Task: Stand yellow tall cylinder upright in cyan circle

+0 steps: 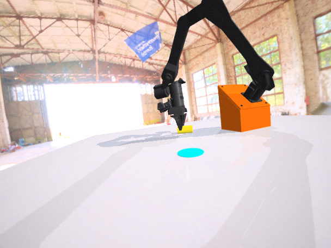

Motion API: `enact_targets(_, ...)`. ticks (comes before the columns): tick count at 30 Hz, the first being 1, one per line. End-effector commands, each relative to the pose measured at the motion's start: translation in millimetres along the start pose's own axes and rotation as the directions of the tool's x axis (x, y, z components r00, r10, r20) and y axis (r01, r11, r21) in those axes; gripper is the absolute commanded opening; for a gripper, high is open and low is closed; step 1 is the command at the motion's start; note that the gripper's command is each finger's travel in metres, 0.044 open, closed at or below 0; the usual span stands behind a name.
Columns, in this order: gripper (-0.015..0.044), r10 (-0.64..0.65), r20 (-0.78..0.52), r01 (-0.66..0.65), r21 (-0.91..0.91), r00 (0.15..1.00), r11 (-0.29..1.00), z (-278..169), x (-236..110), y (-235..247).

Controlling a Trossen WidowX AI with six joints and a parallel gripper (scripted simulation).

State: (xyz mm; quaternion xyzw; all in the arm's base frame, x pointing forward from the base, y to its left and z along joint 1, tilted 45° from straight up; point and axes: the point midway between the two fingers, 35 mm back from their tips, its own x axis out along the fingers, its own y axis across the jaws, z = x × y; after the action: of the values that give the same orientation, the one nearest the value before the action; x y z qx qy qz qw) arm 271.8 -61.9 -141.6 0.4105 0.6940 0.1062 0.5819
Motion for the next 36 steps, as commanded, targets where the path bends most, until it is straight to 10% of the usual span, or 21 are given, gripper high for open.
enact_targets(1,0.0257,0.008,0.019,-0.008,0.004,1.000,1.000,2.9,3.8,-0.6)
enact_targets(7,0.0105,0.008,0.019,-0.008,0.004,1.000,1.000,2.9,3.8,-0.6)
enact_targets(36,0.0105,0.001,0.022,-0.001,0.005,1.000,1.000,6.6,-70.7,-2.5)
